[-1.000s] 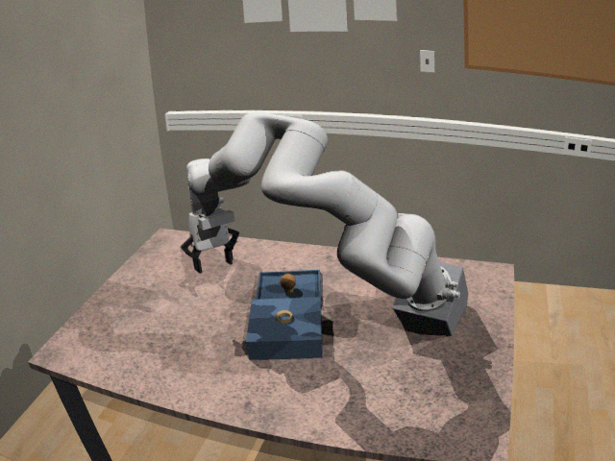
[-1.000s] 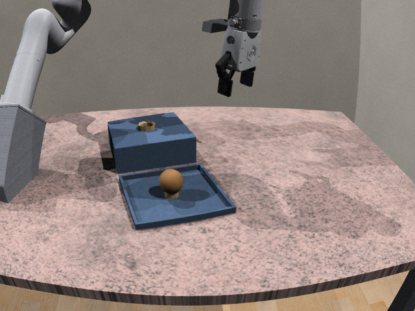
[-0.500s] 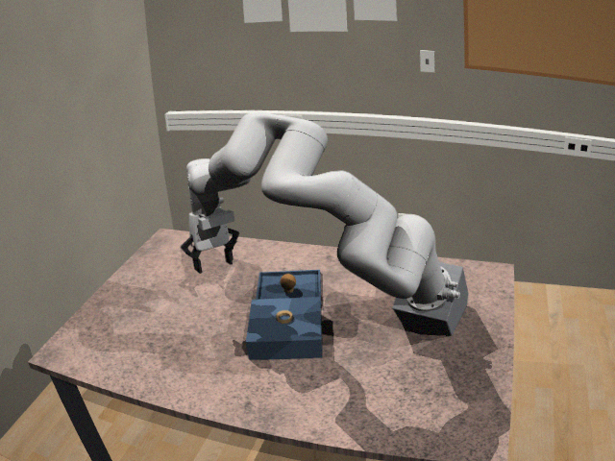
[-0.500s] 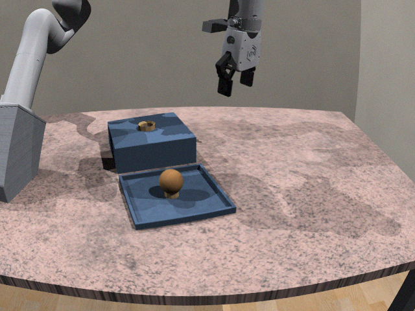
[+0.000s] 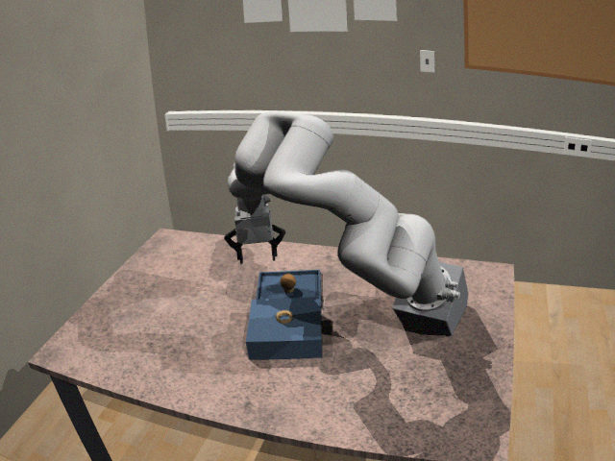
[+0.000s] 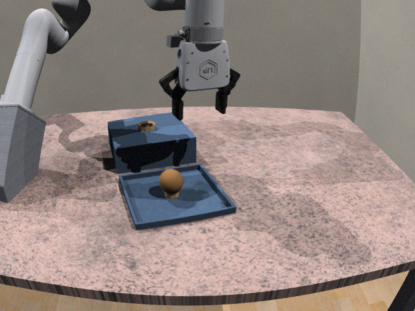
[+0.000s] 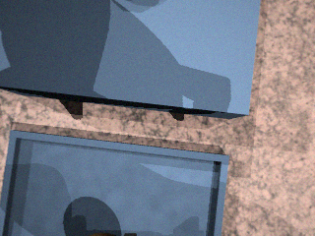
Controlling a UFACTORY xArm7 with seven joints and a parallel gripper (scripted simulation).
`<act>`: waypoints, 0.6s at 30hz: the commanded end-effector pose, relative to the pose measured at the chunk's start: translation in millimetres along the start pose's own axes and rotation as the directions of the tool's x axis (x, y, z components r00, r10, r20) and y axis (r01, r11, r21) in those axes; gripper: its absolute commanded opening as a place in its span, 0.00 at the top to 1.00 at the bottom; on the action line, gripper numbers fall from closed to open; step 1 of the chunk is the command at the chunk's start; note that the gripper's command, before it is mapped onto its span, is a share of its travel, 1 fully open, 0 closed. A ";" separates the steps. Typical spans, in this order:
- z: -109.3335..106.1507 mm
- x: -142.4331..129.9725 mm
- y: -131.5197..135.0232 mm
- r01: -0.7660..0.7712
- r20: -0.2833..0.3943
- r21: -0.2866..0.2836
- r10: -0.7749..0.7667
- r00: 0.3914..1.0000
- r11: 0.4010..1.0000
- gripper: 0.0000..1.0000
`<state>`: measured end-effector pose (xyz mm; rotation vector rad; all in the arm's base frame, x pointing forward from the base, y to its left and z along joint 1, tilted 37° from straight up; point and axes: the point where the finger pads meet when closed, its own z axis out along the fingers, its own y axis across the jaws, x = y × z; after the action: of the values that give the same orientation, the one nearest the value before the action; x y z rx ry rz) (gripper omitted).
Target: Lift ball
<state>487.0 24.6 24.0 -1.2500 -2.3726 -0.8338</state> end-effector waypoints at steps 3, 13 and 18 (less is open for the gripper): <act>12.0 -40.9 -72.5 -0.105 0.060 -0.011 0.106 0.993 0.994 0.00; 35.6 -45.8 -80.2 -0.106 0.060 -0.010 0.107 0.992 0.994 0.00; 111.7 -49.5 -80.5 -0.108 0.060 -0.010 0.108 0.992 0.994 0.00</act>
<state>439.7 1.1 -74.6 -1.4044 -2.3215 -0.7742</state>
